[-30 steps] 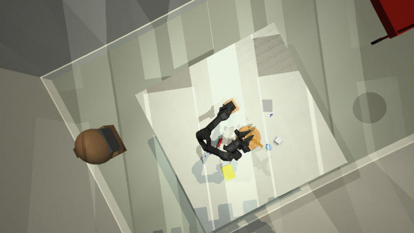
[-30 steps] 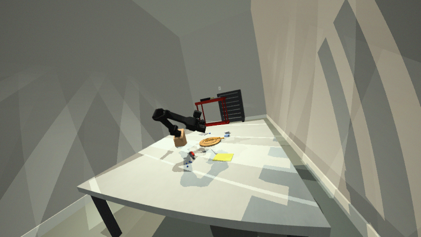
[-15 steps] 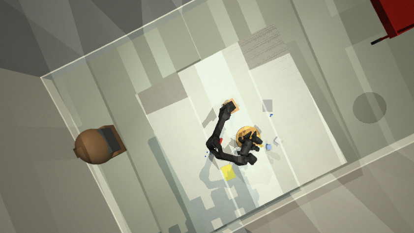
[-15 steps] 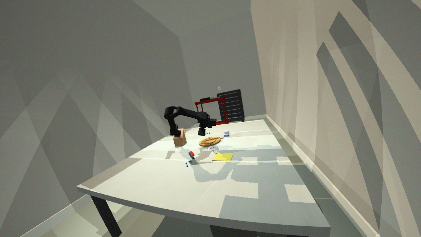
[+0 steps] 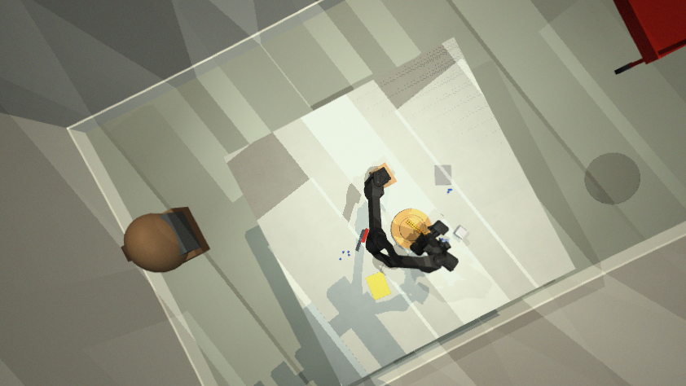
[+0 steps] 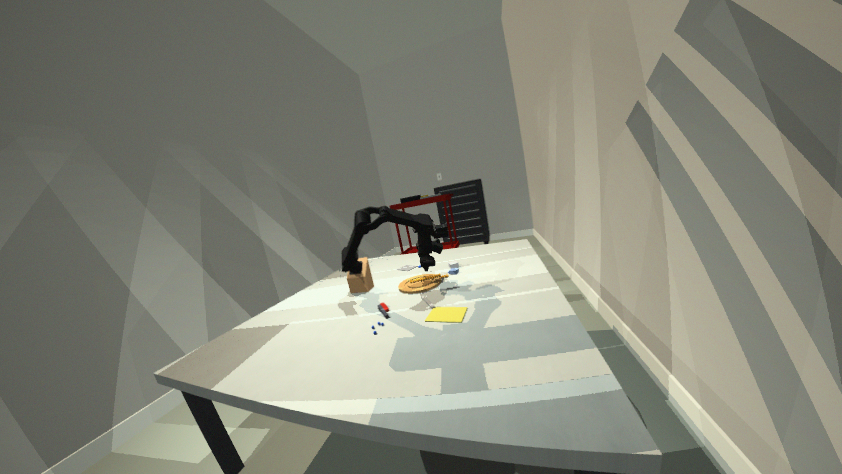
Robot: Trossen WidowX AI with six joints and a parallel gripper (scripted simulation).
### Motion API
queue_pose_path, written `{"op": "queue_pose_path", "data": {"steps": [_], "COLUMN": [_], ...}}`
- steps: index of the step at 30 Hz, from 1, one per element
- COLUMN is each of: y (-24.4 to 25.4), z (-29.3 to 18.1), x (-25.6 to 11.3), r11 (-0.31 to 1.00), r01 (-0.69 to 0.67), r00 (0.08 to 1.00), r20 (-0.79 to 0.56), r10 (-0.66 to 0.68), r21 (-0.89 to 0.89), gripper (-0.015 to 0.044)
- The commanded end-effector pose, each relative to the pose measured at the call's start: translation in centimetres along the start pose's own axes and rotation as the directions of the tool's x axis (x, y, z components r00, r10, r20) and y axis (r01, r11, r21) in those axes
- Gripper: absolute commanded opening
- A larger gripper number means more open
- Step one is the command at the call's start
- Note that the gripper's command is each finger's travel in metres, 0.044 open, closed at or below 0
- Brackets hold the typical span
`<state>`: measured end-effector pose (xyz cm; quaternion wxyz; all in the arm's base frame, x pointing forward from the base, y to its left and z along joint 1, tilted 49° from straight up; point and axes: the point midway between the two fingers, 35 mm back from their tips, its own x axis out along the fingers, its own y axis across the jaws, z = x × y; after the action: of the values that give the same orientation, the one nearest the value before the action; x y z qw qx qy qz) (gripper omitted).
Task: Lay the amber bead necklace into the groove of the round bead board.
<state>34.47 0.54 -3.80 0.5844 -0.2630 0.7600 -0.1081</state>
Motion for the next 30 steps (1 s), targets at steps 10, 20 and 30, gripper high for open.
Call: {"op": "queue_pose_path", "data": {"steps": [10, 20, 30], "y": [0.1, -0.2, -0.7], "z": [4.2, 4.4, 4.5], "x": [-0.4, 0.5, 1.9], "r11": [0.944, 0.947, 0.945], "r01": [0.325, 0.318, 0.323], "r00": [0.942, 0.944, 0.943], "r20": [0.107, 0.112, 0.109], "r10": [-0.318, -0.311, -0.315], "r21": [-0.057, -0.052, -0.055], "gripper": [0.0200, 0.0200, 0.0200]}}
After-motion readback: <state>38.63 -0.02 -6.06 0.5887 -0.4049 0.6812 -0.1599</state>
